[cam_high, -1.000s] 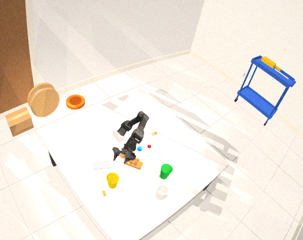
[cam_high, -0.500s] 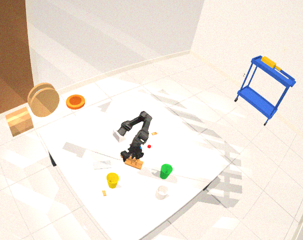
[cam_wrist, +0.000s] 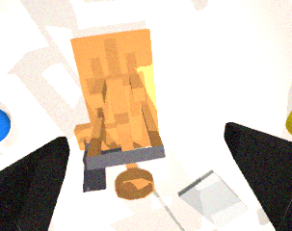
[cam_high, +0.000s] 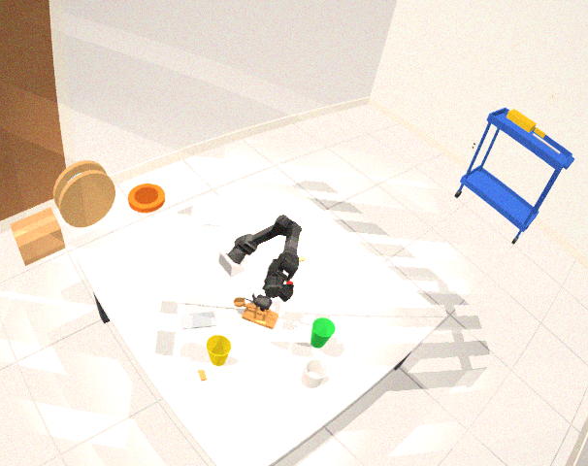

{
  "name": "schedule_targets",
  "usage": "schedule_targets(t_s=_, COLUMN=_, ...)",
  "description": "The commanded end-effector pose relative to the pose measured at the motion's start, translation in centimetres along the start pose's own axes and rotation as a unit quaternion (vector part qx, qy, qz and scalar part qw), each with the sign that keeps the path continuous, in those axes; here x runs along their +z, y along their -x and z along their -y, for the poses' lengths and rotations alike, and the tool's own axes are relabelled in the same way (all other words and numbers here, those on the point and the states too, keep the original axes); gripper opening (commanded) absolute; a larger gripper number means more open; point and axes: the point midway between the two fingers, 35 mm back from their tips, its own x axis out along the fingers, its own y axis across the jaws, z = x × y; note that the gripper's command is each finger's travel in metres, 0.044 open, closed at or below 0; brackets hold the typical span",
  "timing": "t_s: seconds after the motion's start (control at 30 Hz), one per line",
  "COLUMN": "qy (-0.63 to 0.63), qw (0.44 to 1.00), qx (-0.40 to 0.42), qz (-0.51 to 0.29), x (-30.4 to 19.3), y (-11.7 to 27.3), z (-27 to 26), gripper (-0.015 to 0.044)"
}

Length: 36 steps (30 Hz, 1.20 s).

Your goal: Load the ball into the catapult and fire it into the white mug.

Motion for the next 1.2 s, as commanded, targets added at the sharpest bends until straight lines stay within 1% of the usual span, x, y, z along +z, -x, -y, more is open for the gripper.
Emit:
schedule_targets(t_s=0.0, qy=0.029, qw=0.999, qx=0.023, qz=0.009, x=0.6, y=-0.3, z=-1.4, gripper=0.0440)
schedule_targets(t_s=0.13, qy=0.029, qw=0.999, qx=0.023, qz=0.009, x=0.6, y=-0.4, z=-1.4, gripper=0.0440)
schedule_targets(t_s=0.3, qy=0.029, qw=0.999, qx=0.023, qz=0.010, x=0.8, y=-4.7, z=-1.7, gripper=0.0440)
schedule_targets(t_s=0.5, qy=0.029, qw=0.999, qx=0.023, qz=0.010, x=0.8, y=-5.1, z=-1.7, gripper=0.0440)
schedule_targets(t_s=1.17, qy=0.029, qw=0.999, qx=0.023, qz=0.010, x=1.0, y=-8.4, z=-1.9, gripper=0.0440)
